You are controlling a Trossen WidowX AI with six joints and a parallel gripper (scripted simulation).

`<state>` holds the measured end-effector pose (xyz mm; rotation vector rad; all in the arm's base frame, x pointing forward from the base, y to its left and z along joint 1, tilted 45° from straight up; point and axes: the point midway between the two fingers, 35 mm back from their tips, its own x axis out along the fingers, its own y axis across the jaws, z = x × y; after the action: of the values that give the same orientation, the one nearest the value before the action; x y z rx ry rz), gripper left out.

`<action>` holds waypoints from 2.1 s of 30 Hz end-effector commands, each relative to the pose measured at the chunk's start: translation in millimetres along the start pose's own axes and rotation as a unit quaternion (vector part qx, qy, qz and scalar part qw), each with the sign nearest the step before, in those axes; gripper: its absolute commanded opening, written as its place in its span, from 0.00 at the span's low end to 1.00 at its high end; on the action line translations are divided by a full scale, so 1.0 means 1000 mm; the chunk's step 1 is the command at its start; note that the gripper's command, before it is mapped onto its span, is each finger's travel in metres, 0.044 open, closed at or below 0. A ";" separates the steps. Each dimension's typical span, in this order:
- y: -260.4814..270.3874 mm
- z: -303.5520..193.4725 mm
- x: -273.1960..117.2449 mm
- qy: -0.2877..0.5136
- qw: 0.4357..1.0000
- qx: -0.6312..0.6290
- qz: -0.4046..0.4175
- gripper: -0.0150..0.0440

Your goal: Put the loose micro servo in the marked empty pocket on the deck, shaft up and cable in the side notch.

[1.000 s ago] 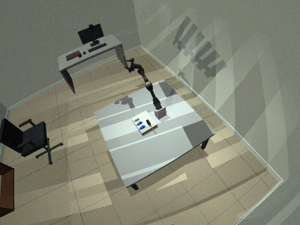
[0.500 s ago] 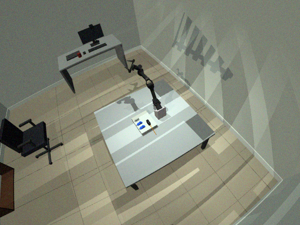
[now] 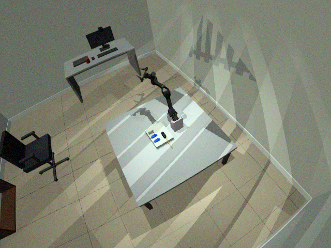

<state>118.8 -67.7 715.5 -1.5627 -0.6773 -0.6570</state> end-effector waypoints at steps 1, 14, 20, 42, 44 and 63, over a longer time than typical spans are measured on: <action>0.011 -0.021 0.001 0.017 0.999 0.038 -0.004 1.00; 0.055 -0.066 0.006 0.059 0.986 0.157 -0.001 1.00; 0.072 -0.073 0.008 0.066 0.978 0.196 0.007 1.00; 0.160 -0.102 0.016 0.122 0.936 0.327 0.048 1.00; 0.173 -0.104 0.016 0.131 0.929 0.341 0.056 1.00; 0.254 -0.107 0.017 0.182 0.888 0.408 0.108 1.00</action>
<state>303.1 -190.2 583.5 -0.7163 -0.4347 -0.4061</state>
